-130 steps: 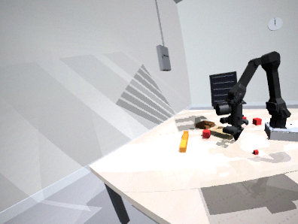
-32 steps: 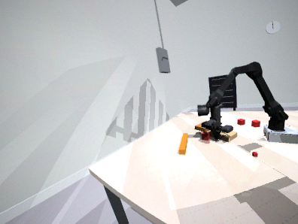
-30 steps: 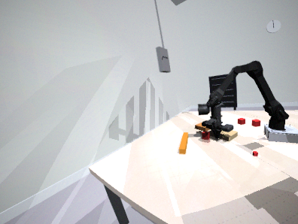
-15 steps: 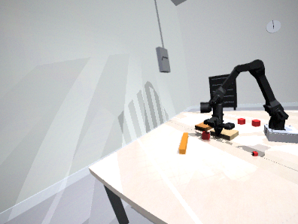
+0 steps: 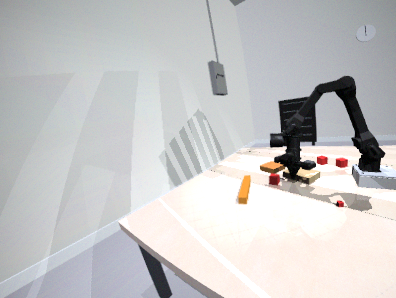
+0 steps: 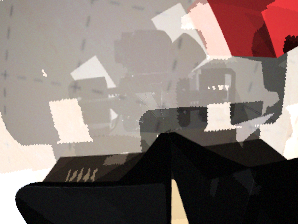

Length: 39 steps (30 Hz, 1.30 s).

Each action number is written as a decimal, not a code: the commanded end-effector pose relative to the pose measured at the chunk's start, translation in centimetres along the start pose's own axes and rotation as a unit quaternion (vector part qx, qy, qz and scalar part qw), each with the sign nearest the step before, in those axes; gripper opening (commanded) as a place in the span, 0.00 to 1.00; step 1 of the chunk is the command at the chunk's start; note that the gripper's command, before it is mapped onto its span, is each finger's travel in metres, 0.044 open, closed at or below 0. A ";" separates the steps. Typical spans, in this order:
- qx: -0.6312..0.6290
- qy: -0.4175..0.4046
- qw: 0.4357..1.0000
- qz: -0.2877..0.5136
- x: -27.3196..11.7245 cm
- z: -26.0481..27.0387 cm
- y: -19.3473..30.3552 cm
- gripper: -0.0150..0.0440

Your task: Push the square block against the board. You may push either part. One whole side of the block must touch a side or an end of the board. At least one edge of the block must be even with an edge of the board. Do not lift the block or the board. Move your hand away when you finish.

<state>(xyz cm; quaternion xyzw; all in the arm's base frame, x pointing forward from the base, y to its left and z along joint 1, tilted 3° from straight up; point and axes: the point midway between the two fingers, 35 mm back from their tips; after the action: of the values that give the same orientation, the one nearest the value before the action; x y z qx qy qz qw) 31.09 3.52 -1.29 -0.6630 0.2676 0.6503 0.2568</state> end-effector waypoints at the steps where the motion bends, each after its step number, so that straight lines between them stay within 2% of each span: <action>1: 0.000 -0.003 1.000 0.010 0.4 0.1 0.7 0.25; 36: 0.000 -0.003 1.000 0.007 0.4 1.0 -4.7 0.25; 39: 0.000 -0.003 1.000 0.008 -2.3 0.9 -4.4 0.25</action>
<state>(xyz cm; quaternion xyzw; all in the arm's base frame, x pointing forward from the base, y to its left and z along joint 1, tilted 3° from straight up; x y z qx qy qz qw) 32.99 7.25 -1.30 -0.6522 0.2760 0.6616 0.2465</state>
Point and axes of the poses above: the point midway between the two fingers, 35 mm back from their tips, its own x axis out along the fingers, its own z axis across the jaws, y = z × x, and after that the axes turned 12 degrees about x, right-handed
